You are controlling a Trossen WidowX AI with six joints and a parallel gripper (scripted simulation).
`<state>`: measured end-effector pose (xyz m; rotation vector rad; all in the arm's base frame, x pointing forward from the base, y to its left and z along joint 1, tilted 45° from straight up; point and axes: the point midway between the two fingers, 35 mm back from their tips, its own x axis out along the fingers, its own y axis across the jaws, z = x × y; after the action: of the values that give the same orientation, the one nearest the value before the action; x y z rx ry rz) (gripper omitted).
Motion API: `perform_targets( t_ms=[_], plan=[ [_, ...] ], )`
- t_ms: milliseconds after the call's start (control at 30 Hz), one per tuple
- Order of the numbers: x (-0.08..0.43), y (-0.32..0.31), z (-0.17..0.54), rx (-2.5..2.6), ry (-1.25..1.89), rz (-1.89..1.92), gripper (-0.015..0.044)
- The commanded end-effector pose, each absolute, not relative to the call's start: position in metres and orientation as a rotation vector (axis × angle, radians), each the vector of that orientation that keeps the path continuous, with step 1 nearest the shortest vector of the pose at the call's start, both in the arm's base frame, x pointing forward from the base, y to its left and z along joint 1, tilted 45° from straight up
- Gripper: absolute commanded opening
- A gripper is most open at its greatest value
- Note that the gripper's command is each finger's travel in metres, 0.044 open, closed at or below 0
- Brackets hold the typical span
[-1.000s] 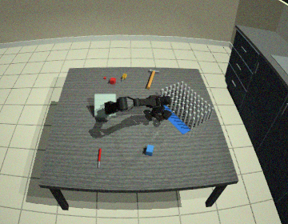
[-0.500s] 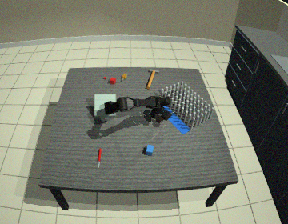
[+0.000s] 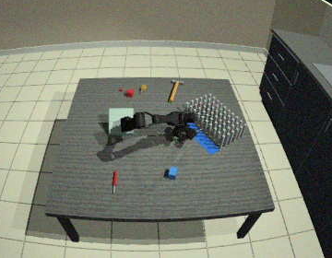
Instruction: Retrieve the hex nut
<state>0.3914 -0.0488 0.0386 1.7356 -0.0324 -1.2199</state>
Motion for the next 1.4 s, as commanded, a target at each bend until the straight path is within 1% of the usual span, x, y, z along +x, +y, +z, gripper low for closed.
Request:
perform_targets(
  t_ms=[0, 1367],
  plan=[
    [0.389, -0.050, 0.040, 1.733, -0.024, -1.219, 0.0000],
    [0.369, -0.059, 0.050, 1.732, -0.023, -1.220, 0.0000]
  ],
)
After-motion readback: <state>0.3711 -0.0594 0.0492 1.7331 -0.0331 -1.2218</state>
